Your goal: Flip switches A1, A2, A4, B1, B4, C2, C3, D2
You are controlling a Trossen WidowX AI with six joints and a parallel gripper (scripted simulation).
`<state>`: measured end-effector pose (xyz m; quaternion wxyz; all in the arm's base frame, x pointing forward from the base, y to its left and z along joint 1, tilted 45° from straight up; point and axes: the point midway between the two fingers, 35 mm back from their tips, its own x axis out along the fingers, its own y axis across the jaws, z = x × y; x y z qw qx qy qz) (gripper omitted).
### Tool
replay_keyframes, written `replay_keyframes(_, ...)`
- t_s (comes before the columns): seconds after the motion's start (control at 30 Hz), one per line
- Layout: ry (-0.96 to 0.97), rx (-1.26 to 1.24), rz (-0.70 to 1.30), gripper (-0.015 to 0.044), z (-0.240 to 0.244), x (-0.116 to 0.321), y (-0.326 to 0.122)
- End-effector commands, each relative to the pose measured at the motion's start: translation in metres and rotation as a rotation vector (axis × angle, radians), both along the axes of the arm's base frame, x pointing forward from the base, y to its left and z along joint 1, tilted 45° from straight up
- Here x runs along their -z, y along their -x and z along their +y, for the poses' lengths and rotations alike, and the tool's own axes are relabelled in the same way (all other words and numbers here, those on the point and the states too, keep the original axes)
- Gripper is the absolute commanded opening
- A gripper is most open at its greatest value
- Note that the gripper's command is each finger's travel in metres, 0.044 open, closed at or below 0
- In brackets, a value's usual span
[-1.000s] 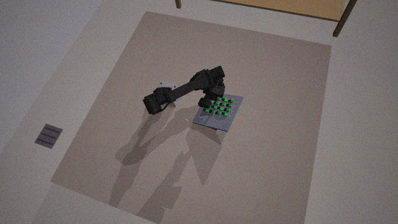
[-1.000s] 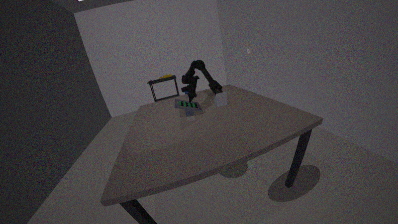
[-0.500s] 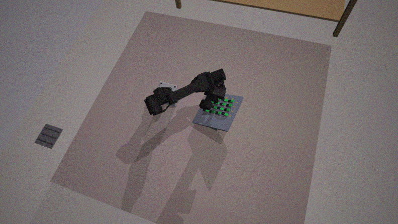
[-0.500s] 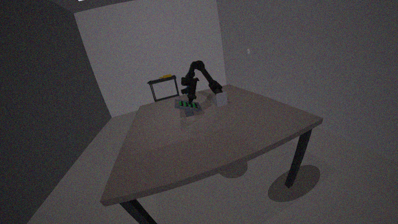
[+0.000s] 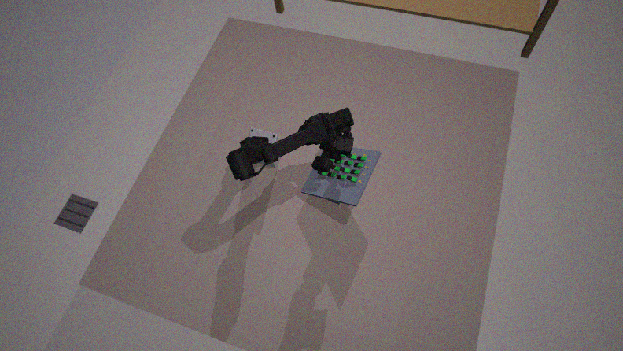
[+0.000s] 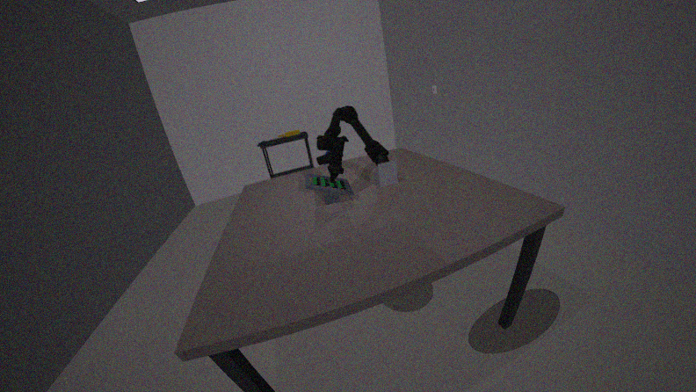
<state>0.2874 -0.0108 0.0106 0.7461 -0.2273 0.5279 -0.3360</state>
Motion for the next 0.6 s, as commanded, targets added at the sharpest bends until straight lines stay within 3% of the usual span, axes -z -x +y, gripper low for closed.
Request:
replay_keyframes(0.0, 0.004, -0.003, 0.003, 0.0000, -0.0007, 0.0005, -0.0002)
replay_keyframes(0.57, 0.004, -0.003, 0.003, 0.0000, -0.0024, 0.0019, -0.0007)
